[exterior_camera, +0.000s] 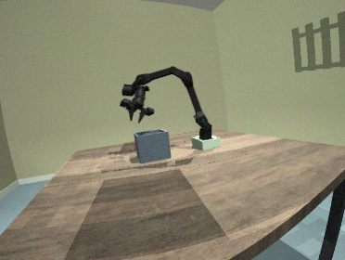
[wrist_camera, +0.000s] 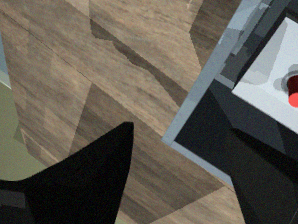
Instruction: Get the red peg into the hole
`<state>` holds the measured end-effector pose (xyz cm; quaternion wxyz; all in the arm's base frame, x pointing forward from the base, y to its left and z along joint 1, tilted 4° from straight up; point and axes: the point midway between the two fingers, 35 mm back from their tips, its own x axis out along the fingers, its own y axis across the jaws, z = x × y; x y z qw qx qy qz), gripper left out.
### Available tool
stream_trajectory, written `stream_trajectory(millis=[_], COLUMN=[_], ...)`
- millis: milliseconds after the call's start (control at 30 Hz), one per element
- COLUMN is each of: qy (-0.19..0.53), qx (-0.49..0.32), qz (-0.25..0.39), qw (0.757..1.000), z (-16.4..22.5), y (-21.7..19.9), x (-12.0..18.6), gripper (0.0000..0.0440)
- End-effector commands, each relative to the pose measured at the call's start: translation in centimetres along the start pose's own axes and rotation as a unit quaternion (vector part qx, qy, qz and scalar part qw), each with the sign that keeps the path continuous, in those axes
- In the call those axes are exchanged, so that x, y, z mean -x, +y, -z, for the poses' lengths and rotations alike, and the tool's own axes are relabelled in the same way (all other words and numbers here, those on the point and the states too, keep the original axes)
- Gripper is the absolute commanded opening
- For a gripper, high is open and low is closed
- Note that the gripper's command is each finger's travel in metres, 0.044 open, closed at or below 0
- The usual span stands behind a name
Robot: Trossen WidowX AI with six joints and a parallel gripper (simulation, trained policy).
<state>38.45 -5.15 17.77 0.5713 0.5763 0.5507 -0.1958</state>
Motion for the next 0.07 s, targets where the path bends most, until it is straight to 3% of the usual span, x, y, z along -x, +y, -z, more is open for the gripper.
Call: stream_trajectory(millis=[0, 33], qy=[-0.002, -0.003], qx=[0.023, 0.030], qz=[-0.020, -0.026], qw=[1.000, 0.999], z=[-0.27, -0.39], y=[0.96, 1.21], x=[1.09, 1.38], gripper=[0.0203, 0.0203])
